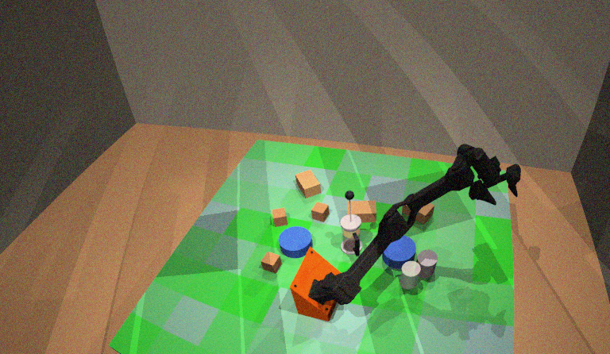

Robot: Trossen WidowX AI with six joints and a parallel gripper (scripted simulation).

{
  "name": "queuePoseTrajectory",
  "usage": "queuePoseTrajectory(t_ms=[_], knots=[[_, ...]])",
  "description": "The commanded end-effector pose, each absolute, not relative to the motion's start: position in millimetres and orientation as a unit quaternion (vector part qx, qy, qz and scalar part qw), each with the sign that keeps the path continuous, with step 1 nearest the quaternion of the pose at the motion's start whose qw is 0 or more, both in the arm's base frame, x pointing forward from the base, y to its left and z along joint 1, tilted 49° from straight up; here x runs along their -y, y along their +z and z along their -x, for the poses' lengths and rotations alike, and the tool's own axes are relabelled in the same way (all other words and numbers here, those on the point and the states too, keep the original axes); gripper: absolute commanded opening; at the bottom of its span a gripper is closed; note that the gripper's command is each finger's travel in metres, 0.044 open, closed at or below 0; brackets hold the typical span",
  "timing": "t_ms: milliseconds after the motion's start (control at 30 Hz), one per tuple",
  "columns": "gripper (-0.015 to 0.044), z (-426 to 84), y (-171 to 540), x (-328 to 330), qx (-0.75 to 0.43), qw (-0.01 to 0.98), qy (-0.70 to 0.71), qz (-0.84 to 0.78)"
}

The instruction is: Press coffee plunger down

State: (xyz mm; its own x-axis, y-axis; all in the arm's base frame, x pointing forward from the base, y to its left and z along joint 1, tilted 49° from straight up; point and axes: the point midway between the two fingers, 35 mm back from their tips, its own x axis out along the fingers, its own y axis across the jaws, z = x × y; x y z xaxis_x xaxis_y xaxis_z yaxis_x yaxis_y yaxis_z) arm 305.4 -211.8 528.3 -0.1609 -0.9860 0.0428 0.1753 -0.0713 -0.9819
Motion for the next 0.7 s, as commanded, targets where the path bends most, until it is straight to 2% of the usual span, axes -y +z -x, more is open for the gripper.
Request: queuePoseTrajectory(t_ms=[0,200,500,667], knots=[[0.0426,-305,529,212,-0.475,0.486,-0.595,0.428],[0.0440,-292,547,218,-0.442,0.480,-0.617,0.440],[0.0440,-181,622,222,-0.286,0.440,-0.748,0.406],[0.0440,-136,642,212,-0.232,0.406,-0.791,0.394]])
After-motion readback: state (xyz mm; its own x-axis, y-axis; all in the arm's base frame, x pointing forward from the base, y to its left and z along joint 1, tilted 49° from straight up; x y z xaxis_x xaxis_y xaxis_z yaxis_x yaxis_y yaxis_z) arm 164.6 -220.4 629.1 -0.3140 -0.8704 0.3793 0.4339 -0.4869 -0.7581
